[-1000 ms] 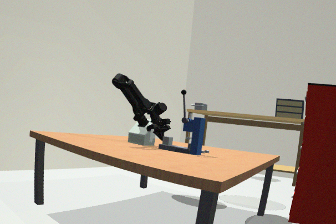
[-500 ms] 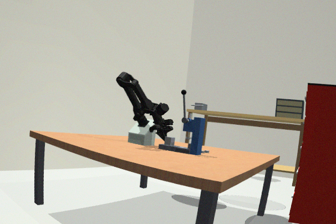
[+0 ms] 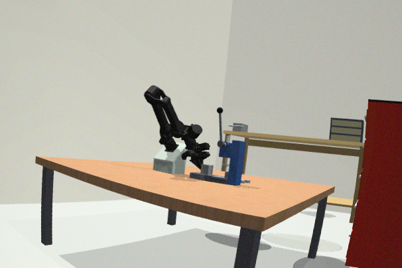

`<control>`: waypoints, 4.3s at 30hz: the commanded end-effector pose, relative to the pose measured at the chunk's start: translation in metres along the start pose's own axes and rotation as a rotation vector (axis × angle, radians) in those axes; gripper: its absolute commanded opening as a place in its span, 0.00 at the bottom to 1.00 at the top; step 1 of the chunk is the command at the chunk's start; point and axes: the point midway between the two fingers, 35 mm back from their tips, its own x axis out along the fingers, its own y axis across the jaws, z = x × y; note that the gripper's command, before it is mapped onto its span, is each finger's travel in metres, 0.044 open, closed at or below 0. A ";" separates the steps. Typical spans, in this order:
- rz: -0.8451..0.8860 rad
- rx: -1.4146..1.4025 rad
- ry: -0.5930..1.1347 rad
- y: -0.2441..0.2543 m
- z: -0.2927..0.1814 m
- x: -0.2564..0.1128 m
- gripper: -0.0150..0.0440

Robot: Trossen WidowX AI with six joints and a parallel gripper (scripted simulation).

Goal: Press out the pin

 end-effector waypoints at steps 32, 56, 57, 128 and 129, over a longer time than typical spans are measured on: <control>0.002 -0.003 -0.199 -0.001 0.037 0.032 0.31; 0.002 -0.005 -0.205 -0.002 0.017 0.019 0.66; 0.002 -0.005 -0.205 -0.002 0.017 0.019 0.71; 0.003 -0.008 -0.222 0.009 0.022 0.023 0.76; 0.003 -0.008 -0.222 0.009 0.022 0.023 0.76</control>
